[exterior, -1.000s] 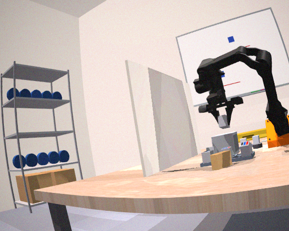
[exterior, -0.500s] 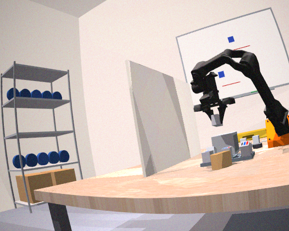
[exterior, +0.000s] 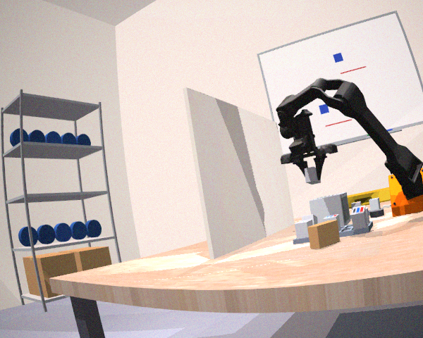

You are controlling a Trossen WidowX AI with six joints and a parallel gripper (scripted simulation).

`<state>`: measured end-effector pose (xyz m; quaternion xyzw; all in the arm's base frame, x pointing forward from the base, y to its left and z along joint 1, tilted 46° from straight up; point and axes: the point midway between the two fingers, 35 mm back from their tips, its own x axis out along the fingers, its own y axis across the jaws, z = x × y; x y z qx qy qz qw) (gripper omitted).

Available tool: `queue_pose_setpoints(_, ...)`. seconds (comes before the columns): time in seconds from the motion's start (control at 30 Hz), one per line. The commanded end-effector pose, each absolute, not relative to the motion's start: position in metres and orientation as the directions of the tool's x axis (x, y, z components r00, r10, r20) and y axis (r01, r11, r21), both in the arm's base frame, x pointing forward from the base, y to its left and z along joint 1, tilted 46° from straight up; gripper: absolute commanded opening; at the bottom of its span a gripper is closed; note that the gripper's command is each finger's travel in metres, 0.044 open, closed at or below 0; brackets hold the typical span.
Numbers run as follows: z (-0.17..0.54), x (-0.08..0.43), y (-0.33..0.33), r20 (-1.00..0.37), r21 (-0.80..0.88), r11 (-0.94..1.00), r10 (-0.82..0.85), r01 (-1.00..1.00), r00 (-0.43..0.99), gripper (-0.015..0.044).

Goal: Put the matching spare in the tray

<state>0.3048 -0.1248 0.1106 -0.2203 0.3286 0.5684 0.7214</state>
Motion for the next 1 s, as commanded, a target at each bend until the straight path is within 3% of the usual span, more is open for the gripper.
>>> queue_pose_setpoints(0.0, 0.096, 0.311, -0.145, -0.728, 0.041, 0.25, 0.671, -0.967, 0.143, 0.0)
queue_pose_setpoints(0.97, -0.026, 0.307, -0.242, -0.712, -0.005, 0.192, 0.688, -0.981, 0.139, 0.0)
